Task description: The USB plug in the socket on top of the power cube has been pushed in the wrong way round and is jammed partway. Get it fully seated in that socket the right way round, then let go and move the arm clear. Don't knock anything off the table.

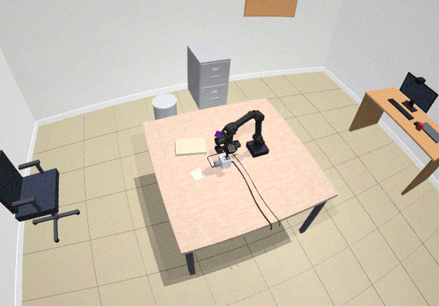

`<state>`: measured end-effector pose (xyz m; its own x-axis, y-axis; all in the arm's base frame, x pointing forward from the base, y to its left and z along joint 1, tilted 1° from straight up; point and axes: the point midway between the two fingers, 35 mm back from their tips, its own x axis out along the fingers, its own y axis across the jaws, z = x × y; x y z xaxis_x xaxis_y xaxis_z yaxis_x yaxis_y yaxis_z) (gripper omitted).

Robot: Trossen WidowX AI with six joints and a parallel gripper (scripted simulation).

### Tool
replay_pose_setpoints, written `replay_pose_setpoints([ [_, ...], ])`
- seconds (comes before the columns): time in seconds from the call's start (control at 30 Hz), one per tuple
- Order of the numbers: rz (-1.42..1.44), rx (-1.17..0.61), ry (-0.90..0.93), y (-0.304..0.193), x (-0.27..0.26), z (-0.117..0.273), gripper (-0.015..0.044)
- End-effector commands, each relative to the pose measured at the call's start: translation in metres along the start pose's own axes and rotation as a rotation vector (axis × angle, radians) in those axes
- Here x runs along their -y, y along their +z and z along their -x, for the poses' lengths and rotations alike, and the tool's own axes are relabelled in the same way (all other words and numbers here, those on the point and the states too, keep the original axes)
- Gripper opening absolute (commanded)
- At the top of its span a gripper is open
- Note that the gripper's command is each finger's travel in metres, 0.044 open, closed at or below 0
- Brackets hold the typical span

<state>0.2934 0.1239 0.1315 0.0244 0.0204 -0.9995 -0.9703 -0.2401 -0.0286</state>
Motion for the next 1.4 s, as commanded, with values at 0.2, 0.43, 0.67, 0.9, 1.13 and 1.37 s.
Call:
replay_pose_setpoints([
  [0.2,0.036,0.000,0.001,0.0000,-0.0002,-0.0003,0.0000],
  [0.43,0.029,0.000,0.000,-0.0001,0.0001,-0.0002,0.0000],
  [0.67,0.025,0.000,0.000,-0.0004,0.0002,-0.0011,0.0000],
  [0.9,0.021,0.000,0.000,-0.0007,0.0003,-0.0019,0.0000],
  [1.13,0.017,-0.001,0.000,-0.0010,0.0004,-0.0028,0.0000],
  [1.37,0.013,-0.001,0.000,-0.0012,0.0004,-0.0036,0.0000],
])
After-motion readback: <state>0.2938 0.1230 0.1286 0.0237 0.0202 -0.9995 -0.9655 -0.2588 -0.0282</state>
